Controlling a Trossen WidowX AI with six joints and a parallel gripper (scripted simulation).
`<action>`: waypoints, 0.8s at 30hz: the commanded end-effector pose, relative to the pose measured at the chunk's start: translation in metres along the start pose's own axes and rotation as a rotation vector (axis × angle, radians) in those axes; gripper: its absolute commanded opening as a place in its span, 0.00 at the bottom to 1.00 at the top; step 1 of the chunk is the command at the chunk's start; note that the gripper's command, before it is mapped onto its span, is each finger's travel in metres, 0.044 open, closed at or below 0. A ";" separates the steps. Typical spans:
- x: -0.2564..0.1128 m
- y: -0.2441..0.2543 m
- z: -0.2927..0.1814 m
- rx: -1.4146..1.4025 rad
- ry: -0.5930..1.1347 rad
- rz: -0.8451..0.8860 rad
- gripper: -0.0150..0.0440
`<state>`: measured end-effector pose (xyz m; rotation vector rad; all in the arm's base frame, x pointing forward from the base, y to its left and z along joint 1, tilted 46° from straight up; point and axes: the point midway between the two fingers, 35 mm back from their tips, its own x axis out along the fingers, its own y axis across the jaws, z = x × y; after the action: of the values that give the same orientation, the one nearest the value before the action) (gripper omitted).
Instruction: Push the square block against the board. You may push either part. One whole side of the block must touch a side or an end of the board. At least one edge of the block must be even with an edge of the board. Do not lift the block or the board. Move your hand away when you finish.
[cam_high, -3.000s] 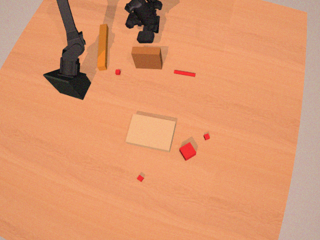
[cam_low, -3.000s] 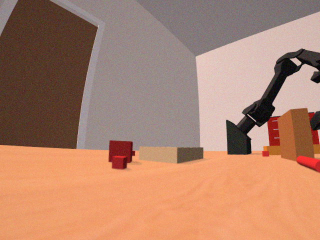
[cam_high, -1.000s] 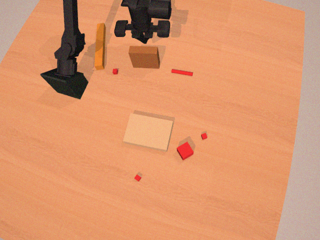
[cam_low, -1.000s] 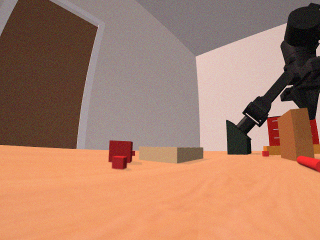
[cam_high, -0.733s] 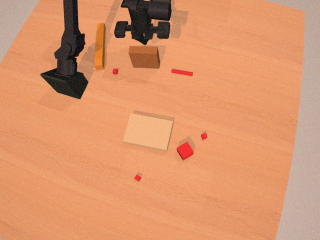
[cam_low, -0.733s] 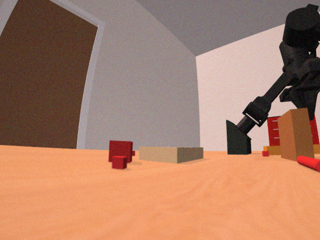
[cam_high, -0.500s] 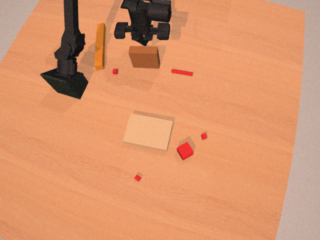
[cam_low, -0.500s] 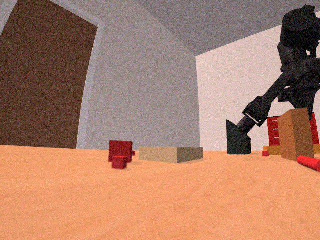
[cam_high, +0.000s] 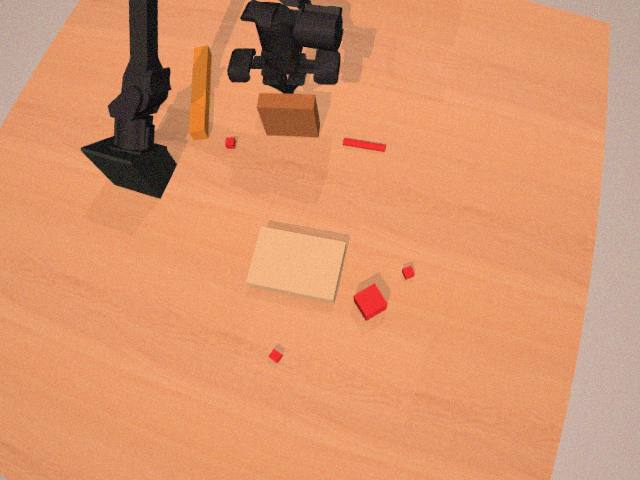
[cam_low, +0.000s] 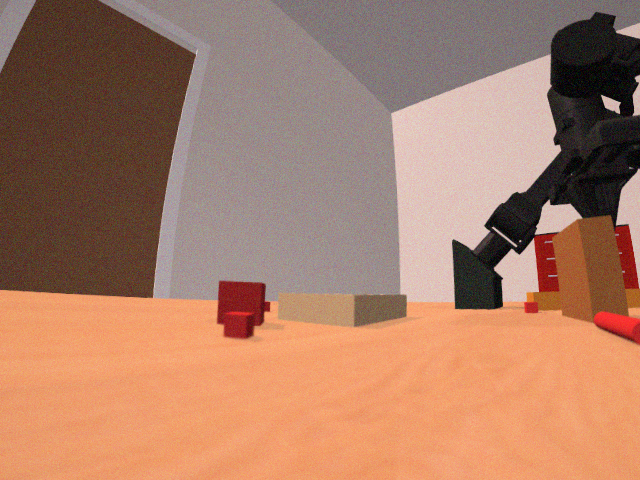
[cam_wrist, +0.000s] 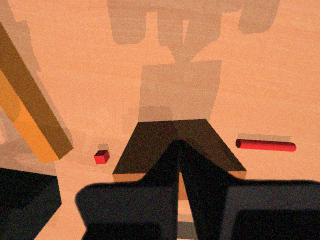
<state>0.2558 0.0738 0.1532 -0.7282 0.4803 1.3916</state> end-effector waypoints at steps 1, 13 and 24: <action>0.001 0.000 -0.003 -0.003 -0.003 0.002 0.25; 0.001 0.000 -0.012 -0.003 -0.002 0.003 0.25; 0.001 0.000 -0.019 -0.003 -0.001 0.003 0.25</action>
<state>0.2582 0.0622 0.1414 -0.7288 0.4820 1.3919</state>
